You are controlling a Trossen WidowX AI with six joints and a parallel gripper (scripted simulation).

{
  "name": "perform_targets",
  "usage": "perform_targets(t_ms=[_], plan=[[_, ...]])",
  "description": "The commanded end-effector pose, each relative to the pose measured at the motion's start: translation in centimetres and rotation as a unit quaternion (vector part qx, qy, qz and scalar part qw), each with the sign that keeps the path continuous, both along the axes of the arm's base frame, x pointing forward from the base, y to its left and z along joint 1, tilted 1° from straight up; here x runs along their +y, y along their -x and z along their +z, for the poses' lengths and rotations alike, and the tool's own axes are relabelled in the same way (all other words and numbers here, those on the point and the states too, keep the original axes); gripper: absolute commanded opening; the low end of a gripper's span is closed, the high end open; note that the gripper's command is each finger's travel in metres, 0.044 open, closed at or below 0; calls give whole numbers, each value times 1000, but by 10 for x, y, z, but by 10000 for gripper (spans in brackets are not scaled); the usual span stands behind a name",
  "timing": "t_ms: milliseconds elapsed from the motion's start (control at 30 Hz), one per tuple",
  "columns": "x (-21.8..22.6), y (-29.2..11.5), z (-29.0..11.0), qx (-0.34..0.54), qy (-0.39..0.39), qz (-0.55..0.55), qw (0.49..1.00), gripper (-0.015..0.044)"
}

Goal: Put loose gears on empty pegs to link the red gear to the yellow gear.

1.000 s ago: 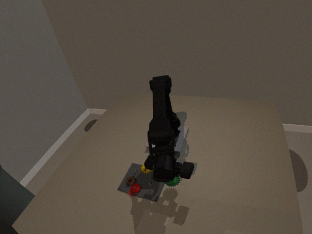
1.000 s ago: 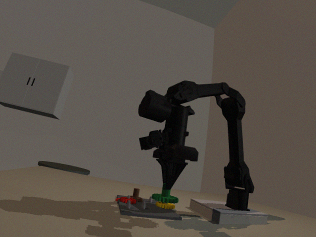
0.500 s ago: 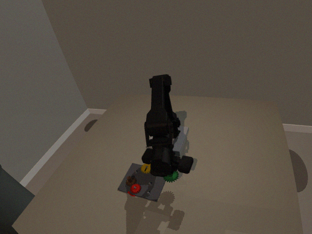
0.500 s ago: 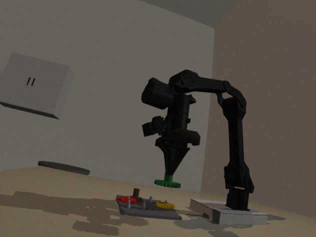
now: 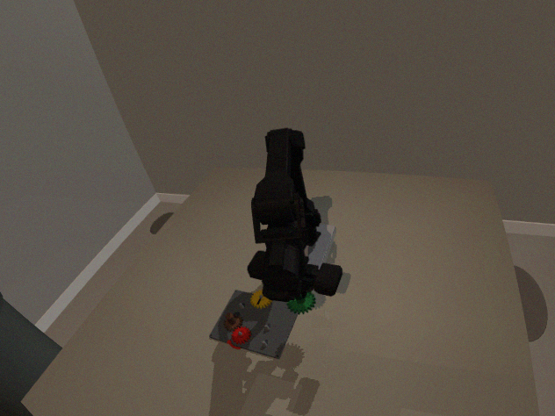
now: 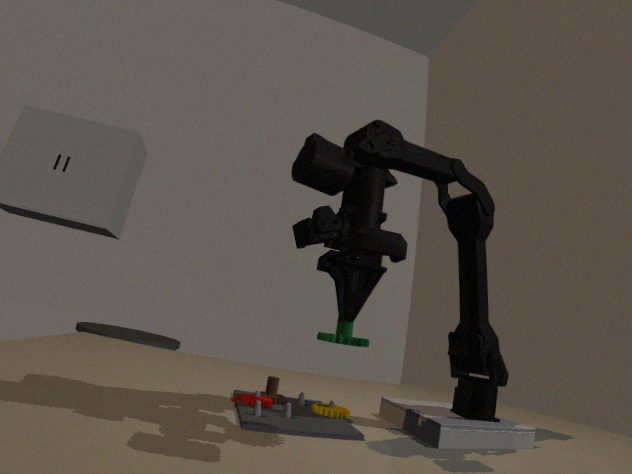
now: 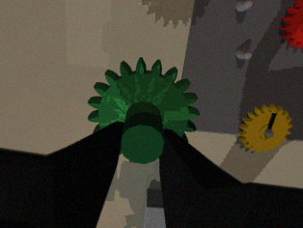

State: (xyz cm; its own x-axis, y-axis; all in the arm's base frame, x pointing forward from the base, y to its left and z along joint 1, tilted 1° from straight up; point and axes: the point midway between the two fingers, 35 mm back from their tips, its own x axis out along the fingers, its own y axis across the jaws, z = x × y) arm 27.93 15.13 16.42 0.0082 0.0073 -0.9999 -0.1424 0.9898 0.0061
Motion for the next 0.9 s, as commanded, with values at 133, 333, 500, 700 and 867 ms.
perform_targets(t_ms=[133, 333, 500, 700, 867], plan=[[-3, 1, 13, -4, -3, 2, 1000, 0], [-15, -5, 7, -4, -2, 2, 1000, 0], [-25, -11, 2, -4, -2, 2, 1000, 0], [-38, -16, -4, -5, -1, 2, 1000, 0], [-49, -20, -9, -5, 0, 2, 1000, 0]])
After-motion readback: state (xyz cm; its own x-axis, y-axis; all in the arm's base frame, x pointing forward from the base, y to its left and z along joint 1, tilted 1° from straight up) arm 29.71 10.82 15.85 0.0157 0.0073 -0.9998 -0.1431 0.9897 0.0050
